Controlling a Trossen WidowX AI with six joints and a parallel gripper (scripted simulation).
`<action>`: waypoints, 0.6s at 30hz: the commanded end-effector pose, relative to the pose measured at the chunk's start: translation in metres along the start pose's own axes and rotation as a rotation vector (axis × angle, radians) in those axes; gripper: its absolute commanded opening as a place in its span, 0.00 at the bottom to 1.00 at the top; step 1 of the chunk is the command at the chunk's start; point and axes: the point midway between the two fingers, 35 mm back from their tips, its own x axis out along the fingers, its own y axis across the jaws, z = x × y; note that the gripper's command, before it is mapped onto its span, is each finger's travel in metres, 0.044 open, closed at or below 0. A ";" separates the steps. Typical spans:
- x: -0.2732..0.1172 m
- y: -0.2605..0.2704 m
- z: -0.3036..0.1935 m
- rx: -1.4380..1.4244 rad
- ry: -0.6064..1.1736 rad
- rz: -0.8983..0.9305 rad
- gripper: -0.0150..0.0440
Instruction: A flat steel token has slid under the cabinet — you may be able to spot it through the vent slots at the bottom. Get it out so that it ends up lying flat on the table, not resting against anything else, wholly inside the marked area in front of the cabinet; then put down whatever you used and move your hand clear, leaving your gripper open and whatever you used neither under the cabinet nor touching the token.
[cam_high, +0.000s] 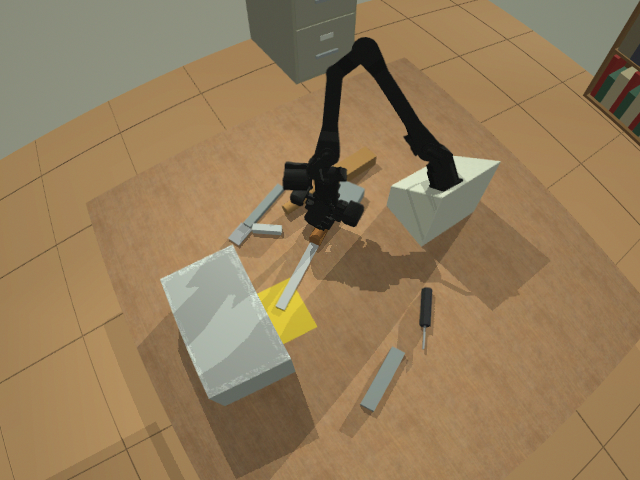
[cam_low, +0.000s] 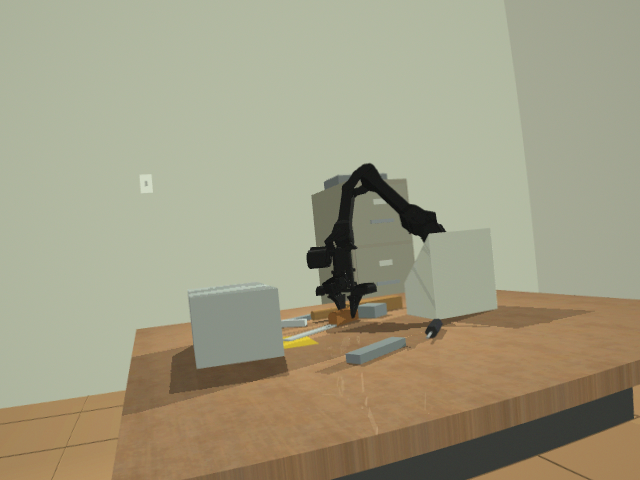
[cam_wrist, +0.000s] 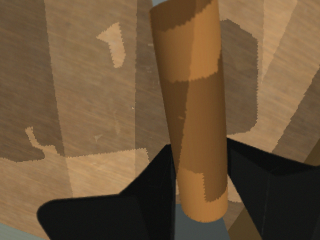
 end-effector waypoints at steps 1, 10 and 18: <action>-0.001 -0.008 -0.004 0.003 -0.001 -0.007 0.25; -0.001 -0.019 -0.013 0.003 -0.001 -0.008 0.25; -0.001 -0.029 -0.020 0.003 -0.001 -0.008 0.25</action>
